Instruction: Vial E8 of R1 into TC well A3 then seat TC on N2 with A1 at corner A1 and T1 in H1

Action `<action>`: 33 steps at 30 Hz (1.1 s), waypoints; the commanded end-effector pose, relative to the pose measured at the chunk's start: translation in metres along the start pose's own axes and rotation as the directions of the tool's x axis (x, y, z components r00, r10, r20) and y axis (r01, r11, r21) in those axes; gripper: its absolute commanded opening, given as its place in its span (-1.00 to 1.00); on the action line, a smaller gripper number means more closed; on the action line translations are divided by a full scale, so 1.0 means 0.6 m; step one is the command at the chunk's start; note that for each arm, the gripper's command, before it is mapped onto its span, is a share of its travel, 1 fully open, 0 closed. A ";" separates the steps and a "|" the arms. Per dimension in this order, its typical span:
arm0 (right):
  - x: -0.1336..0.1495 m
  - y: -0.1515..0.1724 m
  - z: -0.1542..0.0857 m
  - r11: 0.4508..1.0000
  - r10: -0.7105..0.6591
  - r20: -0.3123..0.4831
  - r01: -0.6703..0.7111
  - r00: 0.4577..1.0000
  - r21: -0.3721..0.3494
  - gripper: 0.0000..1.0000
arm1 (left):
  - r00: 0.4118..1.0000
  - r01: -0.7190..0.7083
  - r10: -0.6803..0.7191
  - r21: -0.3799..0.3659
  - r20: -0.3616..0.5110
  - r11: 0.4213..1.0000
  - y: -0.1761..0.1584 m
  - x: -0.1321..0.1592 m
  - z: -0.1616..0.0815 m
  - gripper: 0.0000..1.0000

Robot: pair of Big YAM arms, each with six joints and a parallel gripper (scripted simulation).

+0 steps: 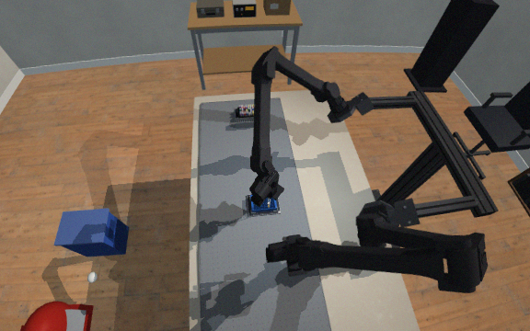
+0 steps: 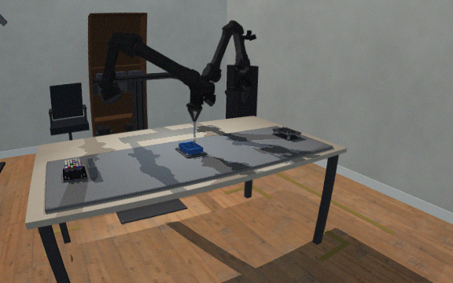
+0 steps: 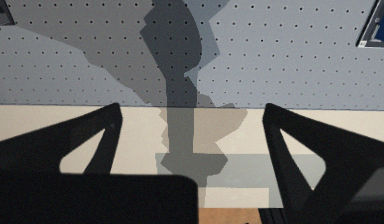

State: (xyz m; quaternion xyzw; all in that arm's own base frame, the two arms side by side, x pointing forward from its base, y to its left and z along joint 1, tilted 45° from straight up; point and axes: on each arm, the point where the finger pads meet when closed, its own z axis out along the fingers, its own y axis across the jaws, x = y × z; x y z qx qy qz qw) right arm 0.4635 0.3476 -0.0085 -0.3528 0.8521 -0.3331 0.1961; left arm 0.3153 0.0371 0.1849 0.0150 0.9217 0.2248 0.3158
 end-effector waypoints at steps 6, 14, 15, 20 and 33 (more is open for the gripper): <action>-0.001 -0.005 0.019 1.000 0.004 -0.006 -0.004 1.000 0.002 -0.82 | 1.000 -0.003 0.003 0.001 0.015 1.000 0.004 -0.014 -0.008 1.00; -0.002 -0.005 0.021 1.000 0.005 -0.004 -0.005 1.000 0.002 -0.82 | 1.000 -0.003 0.003 0.001 0.015 1.000 0.004 -0.014 -0.008 1.00; 0.000 -0.007 0.026 1.000 0.006 -0.009 -0.006 1.000 0.002 -0.82 | 1.000 -0.003 0.003 0.001 0.015 1.000 0.004 -0.014 -0.008 1.00; -0.007 -0.003 0.014 1.000 0.004 0.008 -0.004 1.000 -0.001 -0.82 | 1.000 -0.003 0.003 0.001 0.015 1.000 0.004 -0.014 -0.008 1.00; -0.005 -0.004 0.026 1.000 0.007 0.005 -0.007 1.000 0.002 -0.82 | 1.000 -0.003 0.003 0.001 0.015 1.000 0.004 -0.014 -0.008 1.00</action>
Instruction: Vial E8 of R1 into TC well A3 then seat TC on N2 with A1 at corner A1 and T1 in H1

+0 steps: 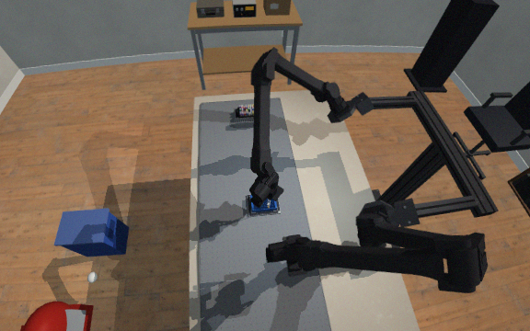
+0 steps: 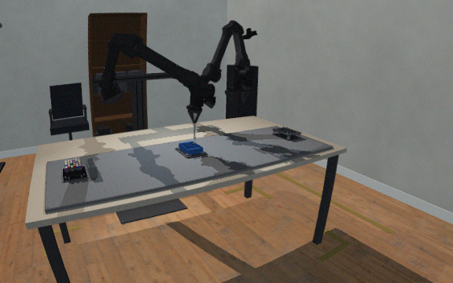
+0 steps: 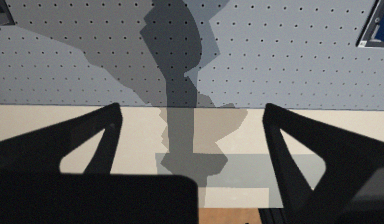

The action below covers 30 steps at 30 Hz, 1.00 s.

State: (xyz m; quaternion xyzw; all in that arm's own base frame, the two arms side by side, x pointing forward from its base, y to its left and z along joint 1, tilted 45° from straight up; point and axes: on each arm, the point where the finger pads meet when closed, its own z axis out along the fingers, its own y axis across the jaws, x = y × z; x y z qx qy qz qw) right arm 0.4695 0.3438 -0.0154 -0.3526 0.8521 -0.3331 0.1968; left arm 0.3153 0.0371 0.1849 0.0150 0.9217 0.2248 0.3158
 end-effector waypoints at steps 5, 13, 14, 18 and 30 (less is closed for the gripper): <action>-0.002 -0.004 0.016 1.000 0.005 -0.003 -0.005 1.000 0.001 -0.82 | 1.000 -0.003 0.003 0.001 0.015 1.000 0.004 -0.014 -0.008 1.00; -0.004 -0.004 0.012 1.000 0.006 0.003 -0.006 1.000 0.000 -0.82 | 1.000 -0.003 0.003 0.001 0.015 1.000 0.004 -0.014 -0.008 1.00; -0.004 -0.004 0.013 1.000 0.006 0.002 -0.006 1.000 0.000 -0.82 | 1.000 -0.003 0.003 0.001 0.015 1.000 0.004 -0.014 -0.008 1.00; -0.003 -0.004 0.015 1.000 0.006 0.000 -0.006 1.000 0.000 -0.82 | 1.000 -0.003 0.003 0.001 0.015 1.000 0.004 -0.014 -0.008 1.00; -0.002 -0.005 0.016 1.000 0.006 -0.001 -0.006 1.000 0.001 -0.82 | 1.000 -0.003 0.003 0.001 0.015 1.000 0.004 -0.014 -0.008 1.00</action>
